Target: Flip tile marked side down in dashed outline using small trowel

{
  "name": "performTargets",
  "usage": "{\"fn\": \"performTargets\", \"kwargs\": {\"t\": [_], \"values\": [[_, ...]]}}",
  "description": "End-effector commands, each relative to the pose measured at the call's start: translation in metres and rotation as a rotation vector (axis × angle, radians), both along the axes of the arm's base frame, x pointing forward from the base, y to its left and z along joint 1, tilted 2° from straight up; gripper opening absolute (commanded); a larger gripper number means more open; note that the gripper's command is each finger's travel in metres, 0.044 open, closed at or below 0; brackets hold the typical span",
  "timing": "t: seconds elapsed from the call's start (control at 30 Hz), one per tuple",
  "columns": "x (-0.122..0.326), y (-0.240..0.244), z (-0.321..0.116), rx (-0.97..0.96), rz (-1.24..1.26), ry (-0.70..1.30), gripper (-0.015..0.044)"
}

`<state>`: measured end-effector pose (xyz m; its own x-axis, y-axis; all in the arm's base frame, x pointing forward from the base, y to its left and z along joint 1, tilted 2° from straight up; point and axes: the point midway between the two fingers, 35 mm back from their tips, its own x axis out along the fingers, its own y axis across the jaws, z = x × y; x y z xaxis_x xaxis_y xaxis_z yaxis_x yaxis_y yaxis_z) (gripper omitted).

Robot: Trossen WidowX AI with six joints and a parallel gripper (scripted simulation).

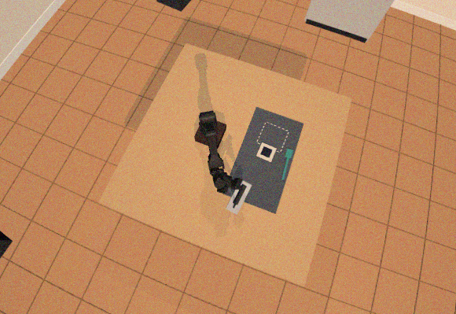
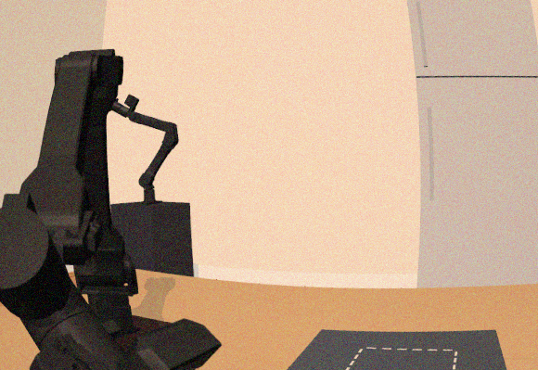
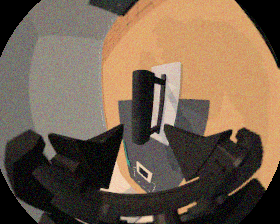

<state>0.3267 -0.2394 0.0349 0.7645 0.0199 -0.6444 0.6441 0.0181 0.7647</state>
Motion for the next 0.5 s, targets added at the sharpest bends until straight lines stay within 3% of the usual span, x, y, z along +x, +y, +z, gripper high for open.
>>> {"fn": "performTargets", "kwargs": {"t": [0.0,0.47], "values": [[0.004,0.000,-0.002,0.007,-0.002,-0.005,0.0300],[0.021,0.000,-0.015,0.007,-0.002,-0.006,0.0300]]}}
